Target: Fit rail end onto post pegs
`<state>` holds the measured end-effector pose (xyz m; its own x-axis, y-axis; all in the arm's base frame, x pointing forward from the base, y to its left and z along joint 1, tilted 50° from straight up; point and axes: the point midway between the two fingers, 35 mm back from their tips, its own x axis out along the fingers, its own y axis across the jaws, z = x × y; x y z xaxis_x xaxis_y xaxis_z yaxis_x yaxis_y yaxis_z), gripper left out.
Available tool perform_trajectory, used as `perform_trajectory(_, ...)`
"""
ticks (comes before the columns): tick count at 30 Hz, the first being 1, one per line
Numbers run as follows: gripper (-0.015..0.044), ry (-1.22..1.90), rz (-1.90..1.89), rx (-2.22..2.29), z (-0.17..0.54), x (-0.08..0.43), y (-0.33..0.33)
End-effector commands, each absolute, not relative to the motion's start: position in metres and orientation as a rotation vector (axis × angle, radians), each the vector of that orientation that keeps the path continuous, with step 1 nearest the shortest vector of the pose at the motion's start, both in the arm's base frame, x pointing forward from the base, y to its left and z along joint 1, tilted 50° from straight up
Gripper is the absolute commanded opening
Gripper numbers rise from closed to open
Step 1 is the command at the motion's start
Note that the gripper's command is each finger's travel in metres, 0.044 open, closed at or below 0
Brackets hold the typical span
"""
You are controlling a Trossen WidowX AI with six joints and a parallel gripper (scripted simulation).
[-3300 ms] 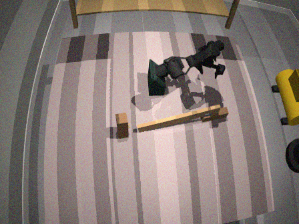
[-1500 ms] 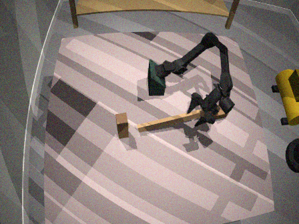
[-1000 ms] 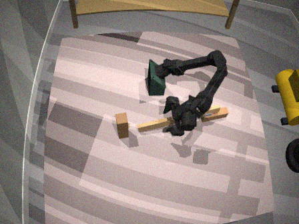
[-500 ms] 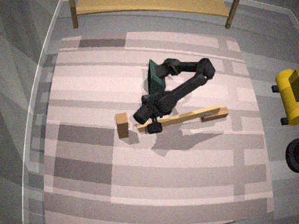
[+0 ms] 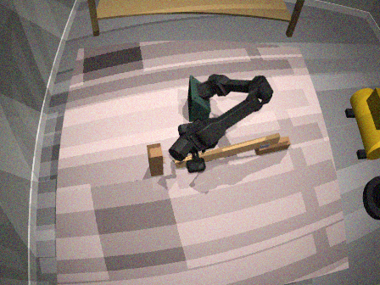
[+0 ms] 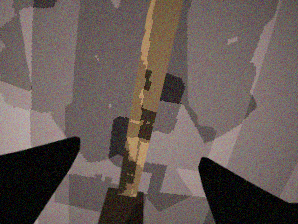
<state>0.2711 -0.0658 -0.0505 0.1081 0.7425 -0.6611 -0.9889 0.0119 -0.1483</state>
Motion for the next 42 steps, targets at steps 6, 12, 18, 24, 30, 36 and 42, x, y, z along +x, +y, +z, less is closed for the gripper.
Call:
perform_trajectory(6, 0.044, 0.461, 1.431, -0.659, -0.062, 0.271, -0.051)
perform_trajectory(12, 0.044, 0.461, 1.431, -0.658, -0.068, 0.272, -0.043)
perform_trajectory(18, 0.044, 0.46, 1.431, -0.658, -0.074, 0.273, -0.036)
perform_trajectory(24, 0.044, 0.458, 1.432, -0.657, -0.08, 0.273, -0.028)
perform_trajectory(30, 0.044, 0.456, 1.433, -0.655, -0.086, 0.273, -0.021)
perform_trajectory(36, 0.0361, 0.456, 1.433, -0.655, -0.087, 0.273, -0.019)
perform_trajectory(42, 0.0204, 0.456, 1.433, -0.655, -0.087, 0.273, -0.019)
